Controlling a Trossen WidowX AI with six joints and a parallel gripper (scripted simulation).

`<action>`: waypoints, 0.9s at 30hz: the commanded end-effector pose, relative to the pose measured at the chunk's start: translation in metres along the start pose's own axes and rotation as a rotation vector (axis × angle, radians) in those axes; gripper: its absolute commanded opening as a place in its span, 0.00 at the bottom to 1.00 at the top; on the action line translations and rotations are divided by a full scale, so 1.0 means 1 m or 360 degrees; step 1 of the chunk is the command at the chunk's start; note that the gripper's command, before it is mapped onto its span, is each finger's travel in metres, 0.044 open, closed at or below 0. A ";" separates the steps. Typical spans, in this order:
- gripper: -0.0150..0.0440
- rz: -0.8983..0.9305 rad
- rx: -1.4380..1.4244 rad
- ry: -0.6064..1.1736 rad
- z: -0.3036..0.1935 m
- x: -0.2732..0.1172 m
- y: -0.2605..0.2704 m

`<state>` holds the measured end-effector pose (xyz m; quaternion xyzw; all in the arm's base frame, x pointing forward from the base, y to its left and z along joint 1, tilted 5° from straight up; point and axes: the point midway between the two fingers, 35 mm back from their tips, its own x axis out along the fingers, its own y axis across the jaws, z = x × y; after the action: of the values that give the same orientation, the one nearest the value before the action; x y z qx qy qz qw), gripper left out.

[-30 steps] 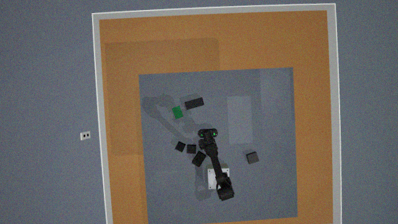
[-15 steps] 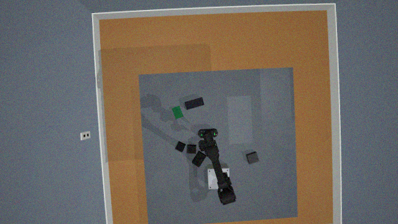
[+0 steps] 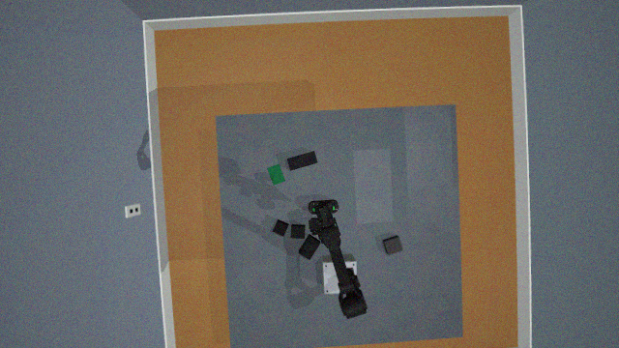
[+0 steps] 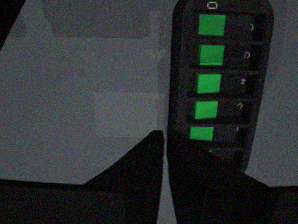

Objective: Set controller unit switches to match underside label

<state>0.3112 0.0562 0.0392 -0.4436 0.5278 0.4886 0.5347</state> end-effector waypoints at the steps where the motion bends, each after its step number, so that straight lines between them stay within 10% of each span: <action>1: 0.25 -0.0001 -0.0005 0.0001 0.000 -0.001 0.000; 6: 0.25 -0.0001 -0.0005 0.0001 0.000 -0.001 0.000; 23: 1.00 0.0000 0.0000 0.0000 0.000 0.000 0.000; 27: 0.91 0.0008 0.0000 0.0000 0.001 0.000 -0.003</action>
<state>0.3113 0.0562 0.0392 -0.4434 0.5280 0.4887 0.5346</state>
